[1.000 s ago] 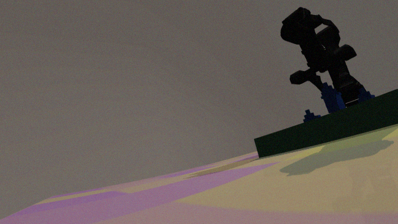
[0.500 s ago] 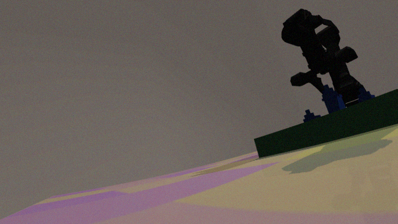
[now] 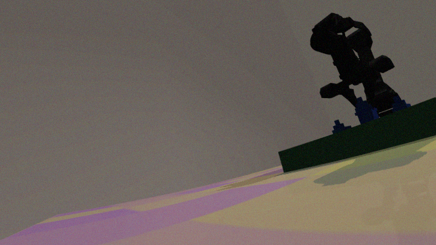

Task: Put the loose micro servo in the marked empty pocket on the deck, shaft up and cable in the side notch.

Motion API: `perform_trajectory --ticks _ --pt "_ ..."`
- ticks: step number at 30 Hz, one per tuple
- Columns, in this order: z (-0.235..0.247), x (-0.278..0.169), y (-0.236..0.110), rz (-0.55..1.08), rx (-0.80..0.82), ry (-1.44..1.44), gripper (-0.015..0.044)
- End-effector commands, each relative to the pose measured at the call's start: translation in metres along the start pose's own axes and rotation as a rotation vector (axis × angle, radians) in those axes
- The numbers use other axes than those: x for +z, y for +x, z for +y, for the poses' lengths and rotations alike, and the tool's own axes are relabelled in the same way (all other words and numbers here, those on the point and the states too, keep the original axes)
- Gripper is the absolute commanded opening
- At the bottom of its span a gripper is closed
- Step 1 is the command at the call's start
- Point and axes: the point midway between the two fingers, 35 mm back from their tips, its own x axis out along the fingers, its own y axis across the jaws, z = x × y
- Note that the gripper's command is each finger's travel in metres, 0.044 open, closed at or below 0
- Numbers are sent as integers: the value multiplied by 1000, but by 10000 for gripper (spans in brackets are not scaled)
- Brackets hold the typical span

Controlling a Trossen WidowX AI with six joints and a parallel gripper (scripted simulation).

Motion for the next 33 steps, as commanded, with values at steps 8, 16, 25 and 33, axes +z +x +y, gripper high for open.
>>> perform_trajectory --ticks 8,16,25,33 --pt "0 0 10 1 2 0 0" --pt "0 0 17 1 2 0 0" --pt "0 0 24 1 2 0 0" --pt "0 0 31 1 2 0 0"
